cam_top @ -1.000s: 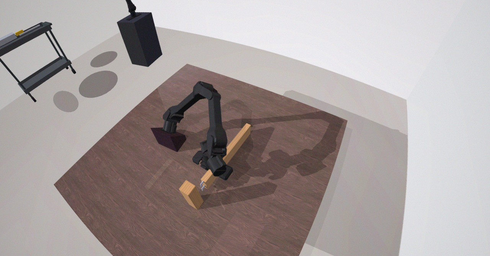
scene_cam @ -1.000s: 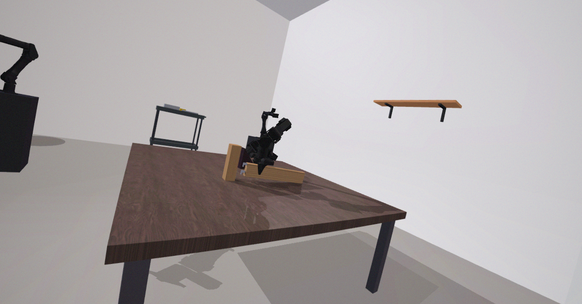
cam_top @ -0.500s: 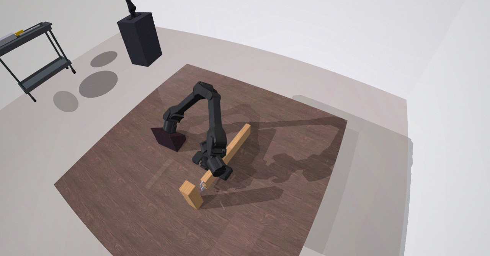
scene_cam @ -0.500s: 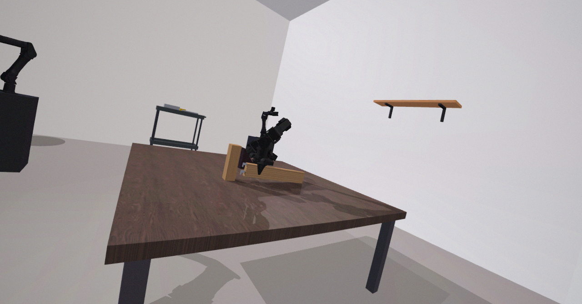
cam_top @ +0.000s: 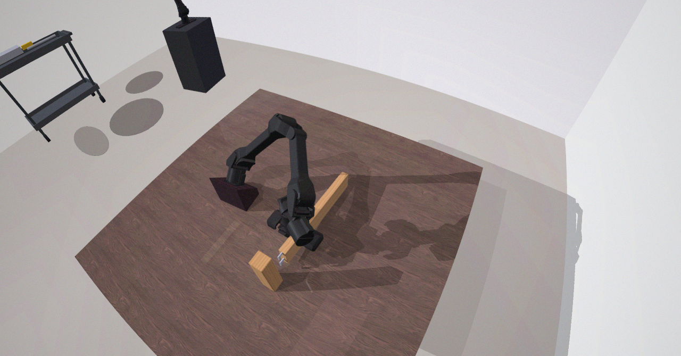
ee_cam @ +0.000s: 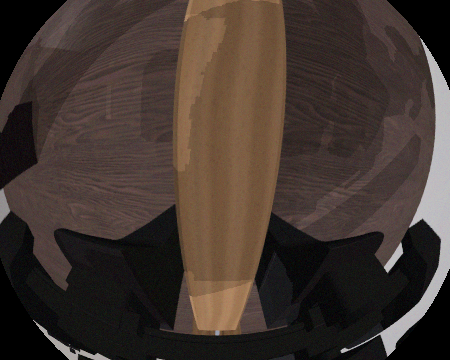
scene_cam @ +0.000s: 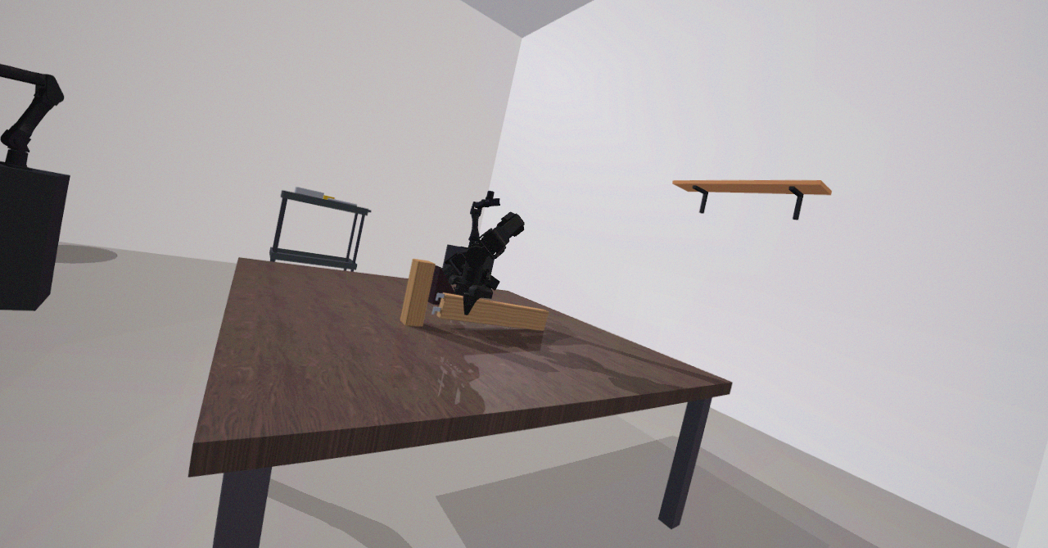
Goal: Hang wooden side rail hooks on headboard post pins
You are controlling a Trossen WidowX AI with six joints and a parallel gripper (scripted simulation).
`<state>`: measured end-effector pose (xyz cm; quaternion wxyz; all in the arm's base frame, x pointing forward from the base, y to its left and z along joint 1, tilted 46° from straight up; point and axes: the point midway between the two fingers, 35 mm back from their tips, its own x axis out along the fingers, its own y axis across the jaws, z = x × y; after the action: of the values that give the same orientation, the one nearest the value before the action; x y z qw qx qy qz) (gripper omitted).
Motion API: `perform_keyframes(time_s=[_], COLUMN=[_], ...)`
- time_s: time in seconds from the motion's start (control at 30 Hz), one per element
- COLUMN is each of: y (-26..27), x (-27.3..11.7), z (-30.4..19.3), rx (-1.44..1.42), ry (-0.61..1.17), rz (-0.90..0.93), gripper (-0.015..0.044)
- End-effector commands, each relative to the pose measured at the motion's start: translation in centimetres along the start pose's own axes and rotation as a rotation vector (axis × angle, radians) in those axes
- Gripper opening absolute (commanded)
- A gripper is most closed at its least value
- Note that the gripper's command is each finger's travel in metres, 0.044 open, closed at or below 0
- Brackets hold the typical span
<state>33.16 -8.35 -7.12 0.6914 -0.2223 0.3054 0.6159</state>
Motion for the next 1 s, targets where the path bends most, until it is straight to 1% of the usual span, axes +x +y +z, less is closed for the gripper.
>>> perform_keyframes(time_s=[0.0, 0.97], y=[-0.23, -0.06], x=[-0.45, -0.27], z=[-0.22, -0.52], rx=[-0.004, -0.004], ry=[0.004, 0.004], rz=[-0.011, -0.011], gripper=[0.0, 0.0])
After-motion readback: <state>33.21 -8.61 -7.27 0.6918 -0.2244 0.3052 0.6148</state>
